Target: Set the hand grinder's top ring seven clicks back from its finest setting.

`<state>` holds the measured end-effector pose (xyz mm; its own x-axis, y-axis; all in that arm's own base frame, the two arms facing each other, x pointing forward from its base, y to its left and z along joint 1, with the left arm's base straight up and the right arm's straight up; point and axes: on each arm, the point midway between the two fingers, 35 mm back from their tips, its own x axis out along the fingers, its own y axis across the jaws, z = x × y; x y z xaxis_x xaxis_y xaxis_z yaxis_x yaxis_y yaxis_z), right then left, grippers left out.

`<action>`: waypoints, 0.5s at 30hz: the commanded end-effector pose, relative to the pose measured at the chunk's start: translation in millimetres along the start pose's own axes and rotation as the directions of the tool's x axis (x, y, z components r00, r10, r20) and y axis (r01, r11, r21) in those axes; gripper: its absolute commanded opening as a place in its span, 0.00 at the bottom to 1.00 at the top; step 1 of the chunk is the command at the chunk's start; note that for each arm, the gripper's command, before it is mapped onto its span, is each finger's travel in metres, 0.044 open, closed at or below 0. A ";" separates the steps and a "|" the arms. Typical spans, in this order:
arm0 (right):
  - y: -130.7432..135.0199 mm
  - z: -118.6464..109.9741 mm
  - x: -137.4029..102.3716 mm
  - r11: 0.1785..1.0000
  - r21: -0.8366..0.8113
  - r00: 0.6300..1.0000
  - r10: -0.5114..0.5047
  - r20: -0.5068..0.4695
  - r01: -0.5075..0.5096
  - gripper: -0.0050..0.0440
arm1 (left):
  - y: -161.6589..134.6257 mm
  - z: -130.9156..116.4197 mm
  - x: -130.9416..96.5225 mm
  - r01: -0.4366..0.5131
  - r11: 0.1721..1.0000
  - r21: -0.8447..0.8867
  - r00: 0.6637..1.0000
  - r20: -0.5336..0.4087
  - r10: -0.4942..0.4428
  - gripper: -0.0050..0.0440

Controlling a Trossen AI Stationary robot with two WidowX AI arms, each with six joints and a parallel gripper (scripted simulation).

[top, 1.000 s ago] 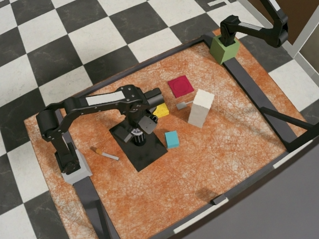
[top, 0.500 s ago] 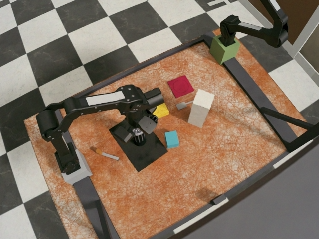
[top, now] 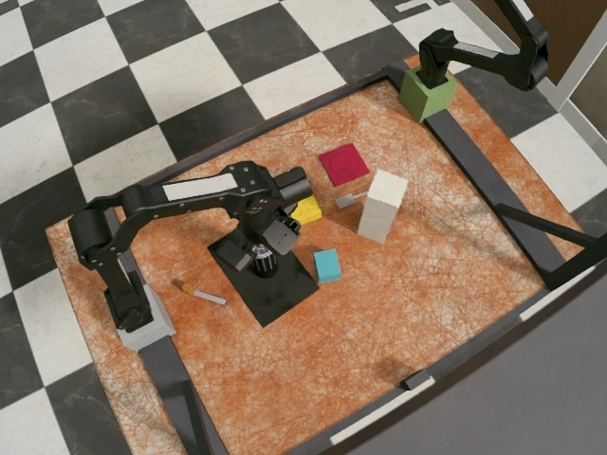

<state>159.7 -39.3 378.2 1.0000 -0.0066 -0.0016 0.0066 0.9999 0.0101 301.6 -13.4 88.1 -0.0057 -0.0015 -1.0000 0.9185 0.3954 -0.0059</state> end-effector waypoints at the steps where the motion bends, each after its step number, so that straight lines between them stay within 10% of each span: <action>1: 0.8 3.3 0.0 1.000 -0.006 1.000 0.003 0.002 -0.003 0.92 | 3.2 1.3 -8.0 -0.027 1.000 0.012 1.000 0.014 0.027 0.70; 15: 0.8 3.3 0.0 1.000 -0.006 1.000 0.003 0.002 -0.003 0.92 | 2.9 1.5 -8.0 -0.030 0.960 0.277 1.000 0.012 0.027 0.70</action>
<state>159.7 -39.3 378.2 1.0000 -0.0066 -0.0016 0.0066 0.9999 0.0101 301.6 -13.6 88.0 -0.0057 -0.0012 -1.0000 0.9830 0.1835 -0.0059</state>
